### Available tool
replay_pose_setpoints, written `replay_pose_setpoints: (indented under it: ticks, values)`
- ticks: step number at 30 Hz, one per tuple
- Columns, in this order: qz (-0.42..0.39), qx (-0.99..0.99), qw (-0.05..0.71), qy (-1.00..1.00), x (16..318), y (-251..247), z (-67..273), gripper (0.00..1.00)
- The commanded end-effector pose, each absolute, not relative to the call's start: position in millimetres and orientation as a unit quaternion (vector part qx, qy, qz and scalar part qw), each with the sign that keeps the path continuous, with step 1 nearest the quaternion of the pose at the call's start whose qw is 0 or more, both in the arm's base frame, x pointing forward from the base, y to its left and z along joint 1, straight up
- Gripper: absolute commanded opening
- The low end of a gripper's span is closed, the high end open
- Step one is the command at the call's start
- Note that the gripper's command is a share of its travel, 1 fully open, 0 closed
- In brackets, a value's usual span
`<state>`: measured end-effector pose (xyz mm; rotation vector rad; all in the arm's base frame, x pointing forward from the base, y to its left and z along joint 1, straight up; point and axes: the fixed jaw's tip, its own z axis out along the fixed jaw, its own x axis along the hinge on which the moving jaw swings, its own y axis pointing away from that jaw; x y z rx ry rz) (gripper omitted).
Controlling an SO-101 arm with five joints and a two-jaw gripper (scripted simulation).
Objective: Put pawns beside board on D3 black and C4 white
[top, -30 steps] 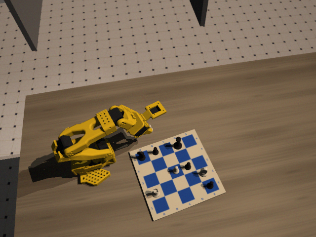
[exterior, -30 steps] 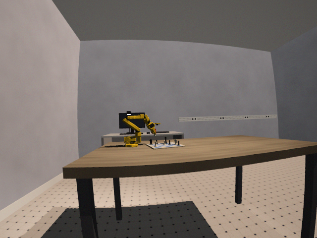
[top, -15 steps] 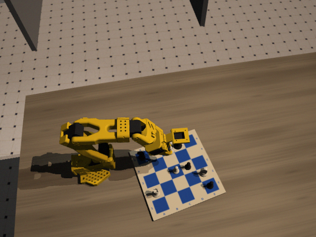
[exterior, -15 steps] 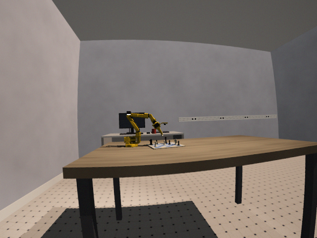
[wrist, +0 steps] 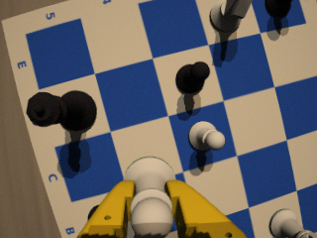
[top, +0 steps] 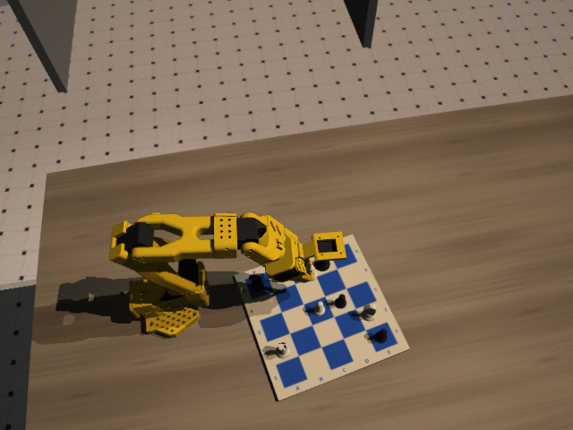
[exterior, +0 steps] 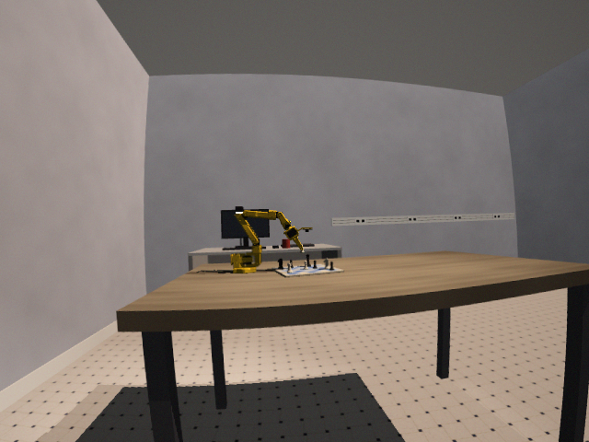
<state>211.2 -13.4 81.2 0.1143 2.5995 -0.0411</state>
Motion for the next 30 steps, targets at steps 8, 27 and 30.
replay_pose_setpoints:
  ticks: [8, 27, 30]
  values:
    - [-0.016, 0.043, 0.269, 0.962, 213.0, -14.5, 81.7, 0.00]
    - [-0.016, 0.042, 0.269, 0.962, 212.4, -14.1, 79.8, 0.00]
    - [-0.016, 0.042, 0.269, 0.962, 212.5, -14.1, 78.3, 0.00]
